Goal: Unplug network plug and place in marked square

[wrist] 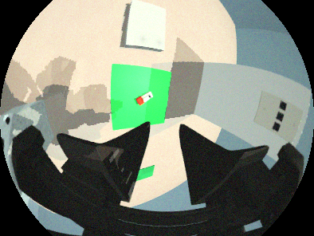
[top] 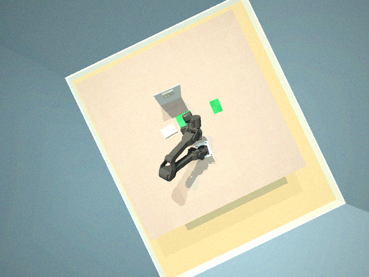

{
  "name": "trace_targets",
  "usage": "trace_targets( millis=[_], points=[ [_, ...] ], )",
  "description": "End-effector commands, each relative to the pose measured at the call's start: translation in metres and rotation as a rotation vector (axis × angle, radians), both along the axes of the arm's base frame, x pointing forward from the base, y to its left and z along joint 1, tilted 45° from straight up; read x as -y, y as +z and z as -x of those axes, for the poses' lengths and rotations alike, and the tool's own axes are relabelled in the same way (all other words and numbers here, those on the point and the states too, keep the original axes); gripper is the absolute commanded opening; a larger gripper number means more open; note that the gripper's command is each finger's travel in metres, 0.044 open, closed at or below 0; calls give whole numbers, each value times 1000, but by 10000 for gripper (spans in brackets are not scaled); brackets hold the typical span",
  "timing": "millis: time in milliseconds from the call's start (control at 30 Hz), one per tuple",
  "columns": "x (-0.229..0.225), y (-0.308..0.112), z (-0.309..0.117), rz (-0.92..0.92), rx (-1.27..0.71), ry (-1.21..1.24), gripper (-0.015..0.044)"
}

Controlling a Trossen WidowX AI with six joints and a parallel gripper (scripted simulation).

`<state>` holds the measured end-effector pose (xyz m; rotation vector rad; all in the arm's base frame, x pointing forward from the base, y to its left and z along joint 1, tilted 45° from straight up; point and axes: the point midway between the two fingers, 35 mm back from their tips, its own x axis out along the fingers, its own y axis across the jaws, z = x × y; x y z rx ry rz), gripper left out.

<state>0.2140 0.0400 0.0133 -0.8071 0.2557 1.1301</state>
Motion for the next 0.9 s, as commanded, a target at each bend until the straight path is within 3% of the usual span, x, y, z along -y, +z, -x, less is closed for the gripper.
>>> trace_targets(
  millis=[0,867],
  points=[
    [4,7,-3,3,21,2,156],
    [14,23,3,-16,9,-5,156]
  ],
)
